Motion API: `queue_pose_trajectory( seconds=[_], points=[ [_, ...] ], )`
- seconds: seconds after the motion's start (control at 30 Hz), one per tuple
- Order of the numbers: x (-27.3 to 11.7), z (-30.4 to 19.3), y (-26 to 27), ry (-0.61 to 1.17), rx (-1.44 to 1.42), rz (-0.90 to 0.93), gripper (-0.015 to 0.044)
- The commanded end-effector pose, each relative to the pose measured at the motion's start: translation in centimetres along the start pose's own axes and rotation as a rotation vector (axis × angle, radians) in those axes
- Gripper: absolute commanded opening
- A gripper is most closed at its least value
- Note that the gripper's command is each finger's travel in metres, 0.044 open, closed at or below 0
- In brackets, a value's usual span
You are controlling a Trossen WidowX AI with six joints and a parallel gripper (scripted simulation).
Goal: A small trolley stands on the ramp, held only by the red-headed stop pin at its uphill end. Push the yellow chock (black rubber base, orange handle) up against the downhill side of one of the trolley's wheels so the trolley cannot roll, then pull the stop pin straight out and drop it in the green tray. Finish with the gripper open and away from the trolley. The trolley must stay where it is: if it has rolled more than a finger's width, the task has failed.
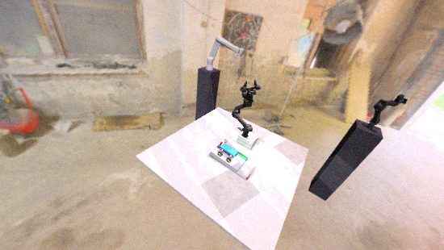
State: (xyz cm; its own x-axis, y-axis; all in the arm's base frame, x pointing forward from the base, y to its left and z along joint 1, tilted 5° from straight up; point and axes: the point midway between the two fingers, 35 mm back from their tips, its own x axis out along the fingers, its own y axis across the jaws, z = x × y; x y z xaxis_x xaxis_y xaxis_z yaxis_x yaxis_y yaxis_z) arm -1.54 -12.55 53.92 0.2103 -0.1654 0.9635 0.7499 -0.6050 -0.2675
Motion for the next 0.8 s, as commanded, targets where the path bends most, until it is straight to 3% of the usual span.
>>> queue_pose_trajectory(
  seconds=[0.0, 0.23, 0.5, 0.77],
  points=[
    [0.0, 0.2, -0.1, -0.006, -0.01, -0.002, 0.0374],
    [0.3, 8.5, -3.2, -0.235, -0.387, -0.093, 0.019],
    [-1.3, 19.2, -2.4, -0.546, -0.837, -0.2, 0.019],
    [-4.8, 27.6, 2.9, -0.874, -1.243, -0.302, 0.019]
  ],
)
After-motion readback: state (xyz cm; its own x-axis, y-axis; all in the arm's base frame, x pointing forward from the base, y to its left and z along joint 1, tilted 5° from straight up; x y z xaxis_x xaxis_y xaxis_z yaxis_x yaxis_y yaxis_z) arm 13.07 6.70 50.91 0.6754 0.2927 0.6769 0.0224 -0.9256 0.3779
